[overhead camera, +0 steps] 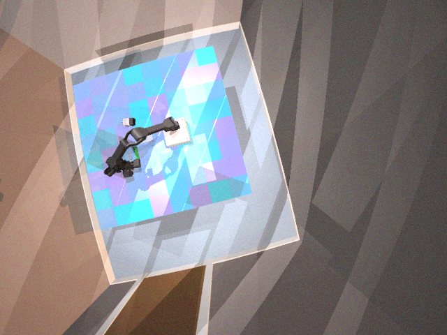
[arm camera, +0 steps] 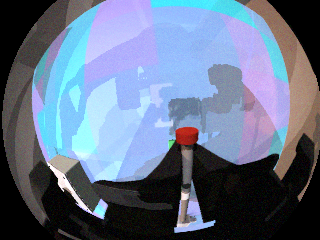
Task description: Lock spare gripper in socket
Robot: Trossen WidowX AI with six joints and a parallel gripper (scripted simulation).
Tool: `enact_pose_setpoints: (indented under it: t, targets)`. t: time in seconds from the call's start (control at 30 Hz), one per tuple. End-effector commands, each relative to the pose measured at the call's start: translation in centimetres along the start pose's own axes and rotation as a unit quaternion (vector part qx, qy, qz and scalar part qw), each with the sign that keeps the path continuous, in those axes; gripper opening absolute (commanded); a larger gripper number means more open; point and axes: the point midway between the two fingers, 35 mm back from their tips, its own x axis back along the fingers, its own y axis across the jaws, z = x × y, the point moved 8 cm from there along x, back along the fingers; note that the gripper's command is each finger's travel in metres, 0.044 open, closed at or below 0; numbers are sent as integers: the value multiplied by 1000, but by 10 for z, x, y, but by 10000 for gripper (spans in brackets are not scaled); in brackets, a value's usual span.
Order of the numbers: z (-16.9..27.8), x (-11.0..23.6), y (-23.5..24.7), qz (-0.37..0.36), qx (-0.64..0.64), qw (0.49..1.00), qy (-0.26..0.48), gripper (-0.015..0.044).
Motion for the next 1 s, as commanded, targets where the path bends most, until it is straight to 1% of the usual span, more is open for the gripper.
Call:
enact_pose_setpoints:
  t: [0.0,0.97]
  targets:
    - [1,-9,0,-1,-3,1000,1,0]
    - [7,-49,2,9,-2,1000,-5,0]
